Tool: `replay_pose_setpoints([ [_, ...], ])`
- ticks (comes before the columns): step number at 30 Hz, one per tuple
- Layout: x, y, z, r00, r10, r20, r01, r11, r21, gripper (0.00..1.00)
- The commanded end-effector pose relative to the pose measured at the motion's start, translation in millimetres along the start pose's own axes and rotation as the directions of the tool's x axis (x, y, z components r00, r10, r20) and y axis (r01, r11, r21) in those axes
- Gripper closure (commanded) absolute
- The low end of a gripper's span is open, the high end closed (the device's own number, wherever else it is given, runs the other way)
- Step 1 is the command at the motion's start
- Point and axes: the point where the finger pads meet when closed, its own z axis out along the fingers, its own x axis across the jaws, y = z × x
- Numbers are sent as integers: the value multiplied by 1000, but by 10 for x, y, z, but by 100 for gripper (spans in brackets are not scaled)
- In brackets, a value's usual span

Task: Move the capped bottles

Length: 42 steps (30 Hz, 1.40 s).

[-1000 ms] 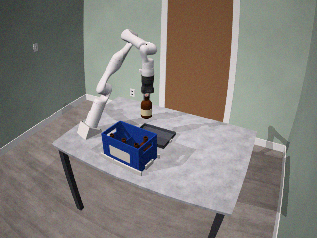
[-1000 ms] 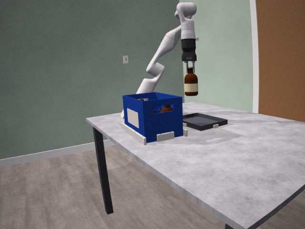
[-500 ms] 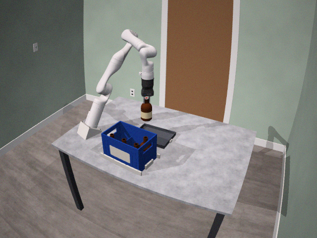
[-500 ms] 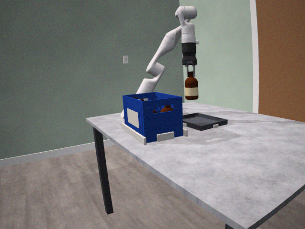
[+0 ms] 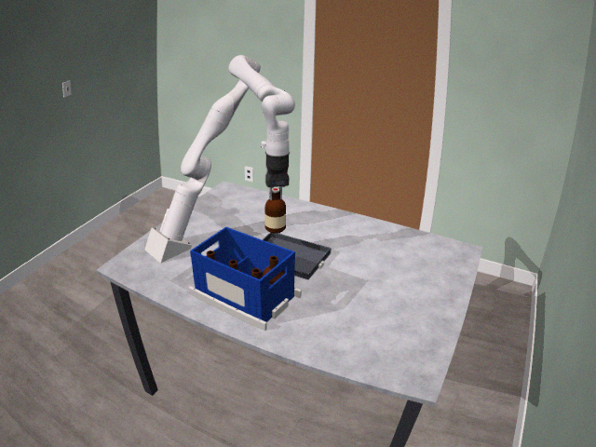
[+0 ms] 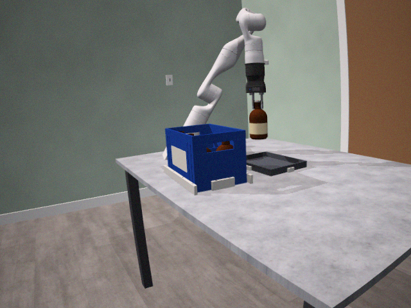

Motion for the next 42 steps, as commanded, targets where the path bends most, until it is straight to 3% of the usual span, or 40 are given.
replay_pose_setpoints([
  [1, 13, -21, 85, 1000, -2, -2, 2, 1000, 6, 100],
  [42, 12, -38, 725, 1000, 0, -3, 0, 1000, 10, 100],
])
